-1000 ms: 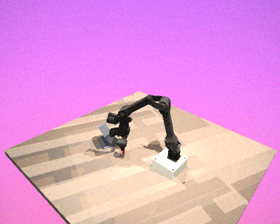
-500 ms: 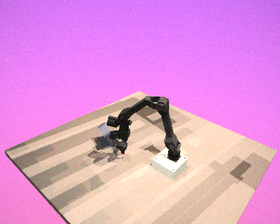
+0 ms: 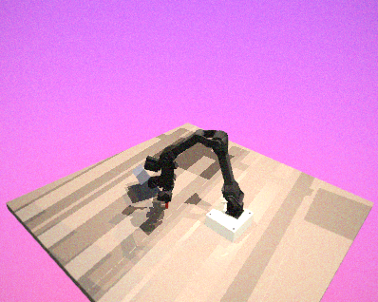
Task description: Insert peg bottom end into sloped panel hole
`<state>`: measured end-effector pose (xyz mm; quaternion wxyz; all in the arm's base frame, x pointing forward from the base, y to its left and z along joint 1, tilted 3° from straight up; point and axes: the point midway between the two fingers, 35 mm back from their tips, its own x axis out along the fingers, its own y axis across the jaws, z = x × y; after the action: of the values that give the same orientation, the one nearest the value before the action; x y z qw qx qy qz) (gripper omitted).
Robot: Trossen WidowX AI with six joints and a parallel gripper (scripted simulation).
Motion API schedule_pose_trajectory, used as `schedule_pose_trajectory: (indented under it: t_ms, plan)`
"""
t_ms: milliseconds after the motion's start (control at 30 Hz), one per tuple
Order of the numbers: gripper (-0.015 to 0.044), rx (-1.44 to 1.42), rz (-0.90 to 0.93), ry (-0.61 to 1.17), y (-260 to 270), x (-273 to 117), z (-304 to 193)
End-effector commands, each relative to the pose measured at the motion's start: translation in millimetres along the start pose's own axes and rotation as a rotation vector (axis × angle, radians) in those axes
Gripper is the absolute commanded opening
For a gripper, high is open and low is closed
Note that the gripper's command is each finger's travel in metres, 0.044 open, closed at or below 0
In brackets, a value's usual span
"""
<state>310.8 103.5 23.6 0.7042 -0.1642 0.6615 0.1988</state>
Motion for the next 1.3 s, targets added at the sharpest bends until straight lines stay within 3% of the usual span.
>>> schedule_pose_trajectory:
  t_ms: [0, 133, 433, 933, 1267]
  plan:
    - [0.0046, 0.0, 0.001, -0.001, 0, 0, 0]
    - [0.0, 0.0, 0.001, -0.001, 0, 0, 0]
    - [0.0, 0.001, 0.001, -0.001, 0, -8, 1]
    - [0.0, 0.004, 0.006, 0.004, -1, -79, -2]
    - [0.0, 0.029, 0.032, 0.001, -5, -78, -2]
